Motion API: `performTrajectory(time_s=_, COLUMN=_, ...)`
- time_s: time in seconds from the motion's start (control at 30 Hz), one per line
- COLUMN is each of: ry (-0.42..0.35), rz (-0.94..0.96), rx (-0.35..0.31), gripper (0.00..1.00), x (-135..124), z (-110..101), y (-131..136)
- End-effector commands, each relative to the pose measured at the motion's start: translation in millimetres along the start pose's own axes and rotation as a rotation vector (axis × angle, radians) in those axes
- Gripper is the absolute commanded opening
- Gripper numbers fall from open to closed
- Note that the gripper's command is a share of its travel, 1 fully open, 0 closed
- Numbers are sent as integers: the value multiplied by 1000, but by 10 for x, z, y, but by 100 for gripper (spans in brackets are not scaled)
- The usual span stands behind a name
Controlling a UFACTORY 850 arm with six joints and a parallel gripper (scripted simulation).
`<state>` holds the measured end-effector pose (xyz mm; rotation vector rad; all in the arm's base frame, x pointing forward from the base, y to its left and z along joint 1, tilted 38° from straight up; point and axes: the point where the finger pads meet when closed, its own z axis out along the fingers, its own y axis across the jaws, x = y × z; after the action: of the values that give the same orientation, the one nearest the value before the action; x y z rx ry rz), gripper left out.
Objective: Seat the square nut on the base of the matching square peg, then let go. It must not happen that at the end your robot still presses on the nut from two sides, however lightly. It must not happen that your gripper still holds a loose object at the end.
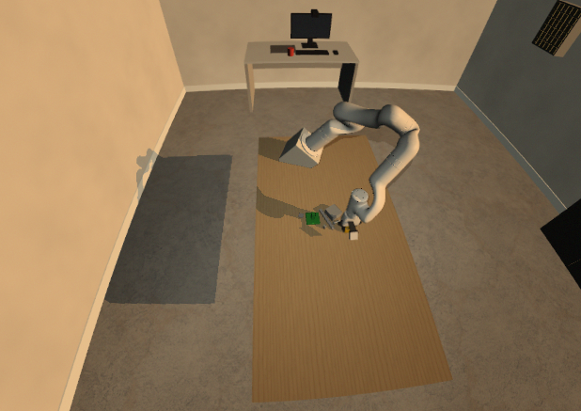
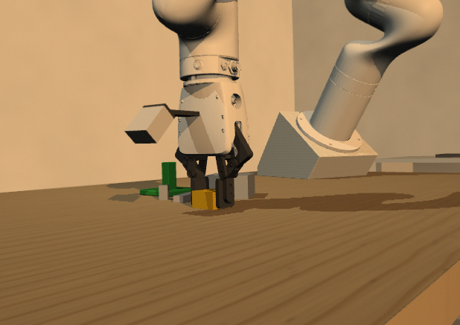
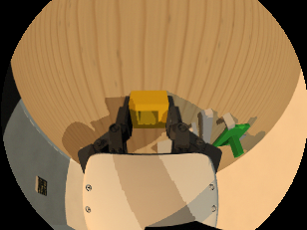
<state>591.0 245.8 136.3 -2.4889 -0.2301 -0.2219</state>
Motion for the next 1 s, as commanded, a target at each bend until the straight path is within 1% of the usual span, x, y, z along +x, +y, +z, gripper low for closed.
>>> performTrajectory(time_s=0.0, ry=1, rz=0, rx=0, gripper=0, x=6, z=-22, y=-1)
performTrajectory(time_s=0.13, ry=1, rz=0, rx=1, gripper=0, x=11, z=-154, y=-3)
performTrajectory(time_s=0.2, ry=1, rz=0, rx=1, gripper=0, x=11, z=-154, y=-3)
performTrajectory(time_s=0.33, ry=1, rz=0, rx=1, gripper=0, x=10, z=-355, y=-2)
performTrajectory(time_s=0.43, ry=1, rz=0, rx=1, gripper=0, x=6, z=-465, y=-1)
performTrajectory(time_s=0.53, ry=1, rz=0, rx=0, gripper=0, x=4, z=-502, y=0)
performTrajectory(time_s=0.67, ry=2, rz=-1, rx=0, gripper=0, x=8, z=-480, y=0)
performTrajectory(time_s=0.7, ry=2, rz=-1, rx=0, gripper=0, x=7, z=-525, y=1)
performTrajectory(time_s=0.77, ry=2, rz=-1, rx=0, gripper=0, x=7, z=-525, y=1)
performTrajectory(time_s=0.87, ry=2, rz=0, rx=-1, gripper=0, x=-3, z=-721, y=5)
performTrajectory(time_s=0.97, ry=2, rz=0, rx=-1, gripper=0, x=-4, z=-730, y=5)
